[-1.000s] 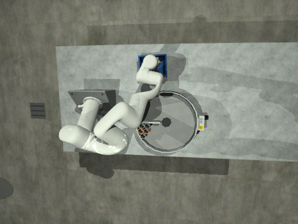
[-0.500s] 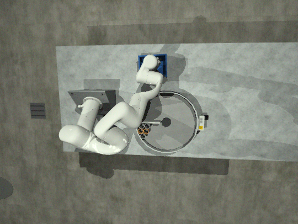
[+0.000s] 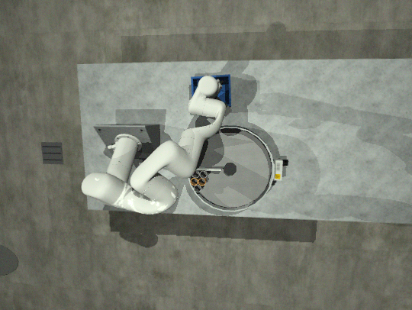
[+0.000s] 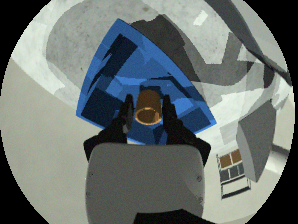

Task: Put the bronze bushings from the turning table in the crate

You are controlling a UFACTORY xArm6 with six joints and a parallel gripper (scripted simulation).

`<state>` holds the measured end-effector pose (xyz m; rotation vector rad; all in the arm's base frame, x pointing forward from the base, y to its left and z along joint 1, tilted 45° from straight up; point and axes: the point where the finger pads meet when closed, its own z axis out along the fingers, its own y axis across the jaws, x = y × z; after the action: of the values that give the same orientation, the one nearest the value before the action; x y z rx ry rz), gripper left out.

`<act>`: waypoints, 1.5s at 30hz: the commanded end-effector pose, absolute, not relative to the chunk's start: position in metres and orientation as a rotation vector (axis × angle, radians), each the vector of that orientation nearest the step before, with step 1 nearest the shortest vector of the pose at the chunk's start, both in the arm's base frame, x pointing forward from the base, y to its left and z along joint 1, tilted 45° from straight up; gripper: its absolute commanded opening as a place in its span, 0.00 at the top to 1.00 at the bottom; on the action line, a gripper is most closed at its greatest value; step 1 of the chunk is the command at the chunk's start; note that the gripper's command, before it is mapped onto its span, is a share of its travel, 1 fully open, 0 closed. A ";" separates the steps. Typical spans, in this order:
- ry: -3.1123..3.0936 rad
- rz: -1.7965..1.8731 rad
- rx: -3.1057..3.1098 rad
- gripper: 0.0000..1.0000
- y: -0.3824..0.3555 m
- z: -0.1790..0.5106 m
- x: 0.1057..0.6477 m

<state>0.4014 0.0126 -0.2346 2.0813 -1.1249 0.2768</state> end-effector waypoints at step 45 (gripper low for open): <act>-1.126 0.280 2.084 0.52 0.045 -0.202 0.409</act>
<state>0.4046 0.0295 -0.2177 2.0809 -1.1243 0.2759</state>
